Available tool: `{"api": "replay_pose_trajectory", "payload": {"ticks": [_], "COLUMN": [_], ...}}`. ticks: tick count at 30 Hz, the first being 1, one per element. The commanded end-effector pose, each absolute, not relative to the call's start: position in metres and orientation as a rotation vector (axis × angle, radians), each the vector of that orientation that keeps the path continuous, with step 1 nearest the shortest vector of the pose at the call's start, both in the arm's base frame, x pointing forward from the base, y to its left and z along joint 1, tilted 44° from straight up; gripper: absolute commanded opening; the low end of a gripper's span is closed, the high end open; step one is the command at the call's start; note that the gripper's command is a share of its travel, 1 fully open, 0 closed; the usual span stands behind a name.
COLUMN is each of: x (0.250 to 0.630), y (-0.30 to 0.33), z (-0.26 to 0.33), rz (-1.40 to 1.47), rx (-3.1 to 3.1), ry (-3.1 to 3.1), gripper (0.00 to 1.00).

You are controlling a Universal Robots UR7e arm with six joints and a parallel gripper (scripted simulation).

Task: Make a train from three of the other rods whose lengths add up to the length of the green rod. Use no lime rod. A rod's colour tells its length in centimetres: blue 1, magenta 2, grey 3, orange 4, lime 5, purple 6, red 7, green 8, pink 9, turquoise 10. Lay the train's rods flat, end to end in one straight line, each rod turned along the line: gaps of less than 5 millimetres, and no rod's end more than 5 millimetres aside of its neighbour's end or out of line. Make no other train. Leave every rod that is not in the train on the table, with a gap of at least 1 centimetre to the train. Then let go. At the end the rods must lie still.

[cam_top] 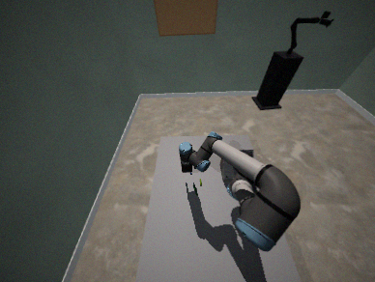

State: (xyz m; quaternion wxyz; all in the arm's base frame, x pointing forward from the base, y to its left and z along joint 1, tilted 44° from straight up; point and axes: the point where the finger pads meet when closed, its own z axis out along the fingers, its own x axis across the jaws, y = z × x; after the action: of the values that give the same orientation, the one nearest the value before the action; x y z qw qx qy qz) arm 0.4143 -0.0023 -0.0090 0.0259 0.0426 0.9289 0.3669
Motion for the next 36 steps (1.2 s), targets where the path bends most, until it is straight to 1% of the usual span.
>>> {"api": "replay_pose_trajectory", "payload": {"ticks": [1, 11, 36], "x": [0.383, 0.368, 0.368], "y": [0.007, 0.012, 0.013], "z": [-0.023, -0.030, -0.030], "rz": [1.148, 1.157, 1.157], "rx": [0.169, 0.187, 0.187], "ry": [2.877, 2.880, 2.880], "gripper": [1.00, 1.00, 1.00]}}
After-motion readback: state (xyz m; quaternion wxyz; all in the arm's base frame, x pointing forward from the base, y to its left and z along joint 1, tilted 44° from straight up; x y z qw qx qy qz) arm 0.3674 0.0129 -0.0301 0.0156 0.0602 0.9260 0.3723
